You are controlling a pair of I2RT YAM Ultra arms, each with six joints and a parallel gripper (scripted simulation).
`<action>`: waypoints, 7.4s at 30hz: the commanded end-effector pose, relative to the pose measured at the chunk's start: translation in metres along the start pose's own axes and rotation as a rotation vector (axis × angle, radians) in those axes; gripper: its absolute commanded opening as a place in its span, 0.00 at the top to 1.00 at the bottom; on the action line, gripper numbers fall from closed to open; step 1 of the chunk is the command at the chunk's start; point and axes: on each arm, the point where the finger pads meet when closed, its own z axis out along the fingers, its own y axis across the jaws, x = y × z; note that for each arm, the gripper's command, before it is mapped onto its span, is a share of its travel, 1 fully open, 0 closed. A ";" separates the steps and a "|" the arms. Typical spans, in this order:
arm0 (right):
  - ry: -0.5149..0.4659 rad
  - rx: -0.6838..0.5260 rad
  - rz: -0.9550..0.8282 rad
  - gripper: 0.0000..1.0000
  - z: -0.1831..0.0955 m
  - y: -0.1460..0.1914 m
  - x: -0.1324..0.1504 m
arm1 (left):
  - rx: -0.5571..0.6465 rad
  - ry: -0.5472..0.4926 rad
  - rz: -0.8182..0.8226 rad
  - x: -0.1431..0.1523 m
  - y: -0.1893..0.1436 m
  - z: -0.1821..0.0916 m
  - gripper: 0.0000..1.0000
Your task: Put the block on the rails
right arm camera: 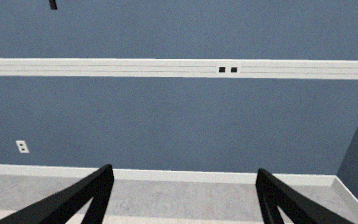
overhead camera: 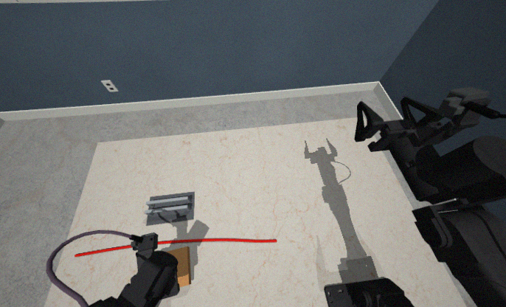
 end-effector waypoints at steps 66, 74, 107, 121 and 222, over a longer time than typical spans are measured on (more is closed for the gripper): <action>-0.084 0.026 -0.009 0.00 -0.011 -0.008 -0.039 | 0.069 -0.047 0.117 -0.202 0.000 -0.015 1.00; -0.084 0.026 -0.009 0.00 -0.011 -0.008 -0.039 | 0.052 -0.080 0.101 -0.227 0.012 -0.015 1.00; -0.084 0.026 -0.009 0.00 -0.011 -0.008 -0.039 | 0.051 -0.090 0.084 -0.214 0.002 0.019 1.00; -0.084 0.026 -0.009 0.00 -0.011 -0.008 -0.039 | 0.063 -0.110 0.077 -0.220 0.002 0.020 1.00; -0.084 0.026 -0.009 0.00 -0.011 -0.008 -0.039 | 0.056 -0.119 0.076 -0.216 0.007 -0.044 0.32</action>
